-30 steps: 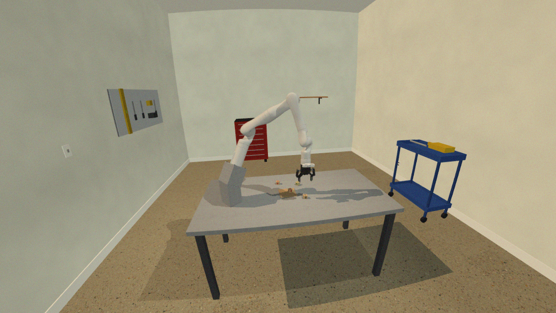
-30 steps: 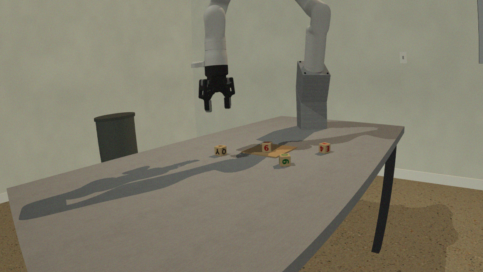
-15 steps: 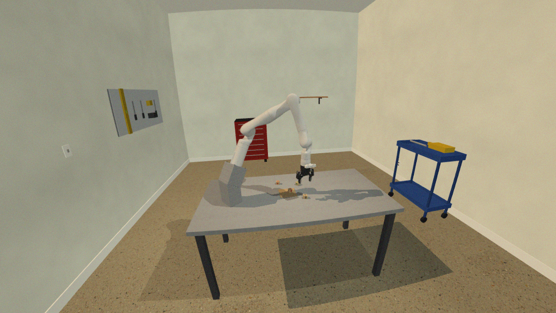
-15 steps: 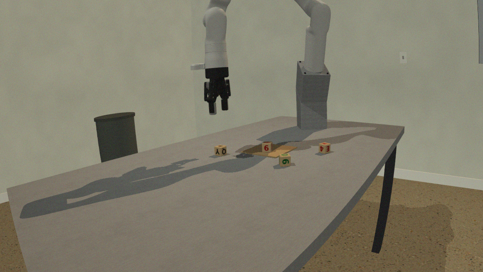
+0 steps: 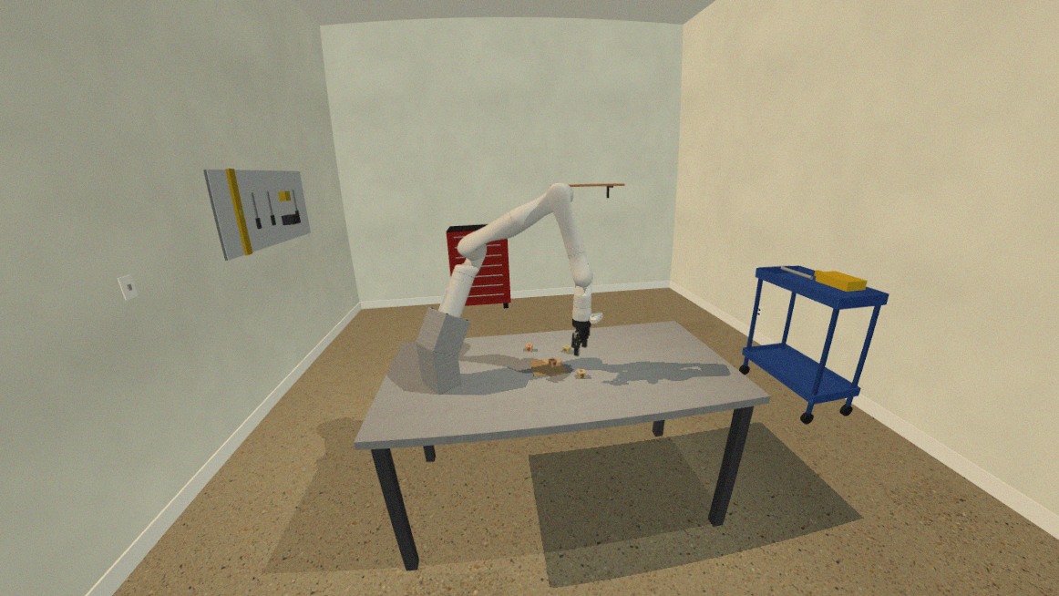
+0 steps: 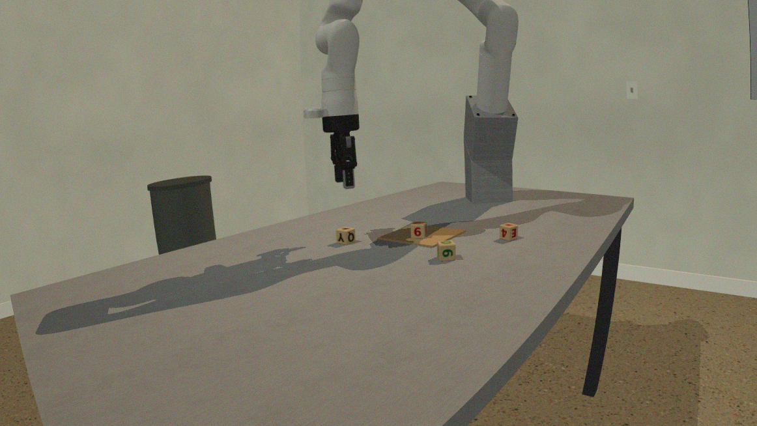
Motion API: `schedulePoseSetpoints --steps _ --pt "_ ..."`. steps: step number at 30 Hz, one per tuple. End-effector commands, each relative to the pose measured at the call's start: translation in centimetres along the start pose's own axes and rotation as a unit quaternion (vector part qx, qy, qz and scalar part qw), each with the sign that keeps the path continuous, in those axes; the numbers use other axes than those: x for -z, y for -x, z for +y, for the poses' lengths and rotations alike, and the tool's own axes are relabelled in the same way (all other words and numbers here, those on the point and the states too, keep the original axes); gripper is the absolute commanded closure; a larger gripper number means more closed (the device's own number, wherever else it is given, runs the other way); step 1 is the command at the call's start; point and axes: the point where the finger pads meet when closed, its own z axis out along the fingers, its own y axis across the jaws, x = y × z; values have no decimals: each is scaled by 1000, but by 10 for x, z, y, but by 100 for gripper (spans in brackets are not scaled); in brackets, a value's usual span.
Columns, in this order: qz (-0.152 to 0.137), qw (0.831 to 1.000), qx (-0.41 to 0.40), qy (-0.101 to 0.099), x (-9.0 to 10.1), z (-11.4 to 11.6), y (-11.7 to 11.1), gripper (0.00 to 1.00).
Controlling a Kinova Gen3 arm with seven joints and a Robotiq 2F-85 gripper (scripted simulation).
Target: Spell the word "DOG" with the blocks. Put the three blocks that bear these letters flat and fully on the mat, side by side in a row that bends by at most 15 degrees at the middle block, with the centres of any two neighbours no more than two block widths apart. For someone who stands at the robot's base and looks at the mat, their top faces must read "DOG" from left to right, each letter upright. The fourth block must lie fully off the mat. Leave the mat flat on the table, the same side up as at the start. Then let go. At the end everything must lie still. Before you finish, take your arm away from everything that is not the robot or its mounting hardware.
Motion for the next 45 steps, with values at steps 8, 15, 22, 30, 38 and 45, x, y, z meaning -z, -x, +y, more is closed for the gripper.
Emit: schedulePoseSetpoints --steps 8,15,22,30,38,45 --pt "11 975 222 -9 -13 -1 -7 0" --pt "14 958 287 -11 -17 -3 -9 0" --pt "15 952 307 -11 -18 -3 -8 0" --pt "15 951 308 -11 -18 -4 -8 33" --pt "15 951 308 -11 -18 -4 -8 33" --pt "15 951 308 -11 -18 -4 -8 33"
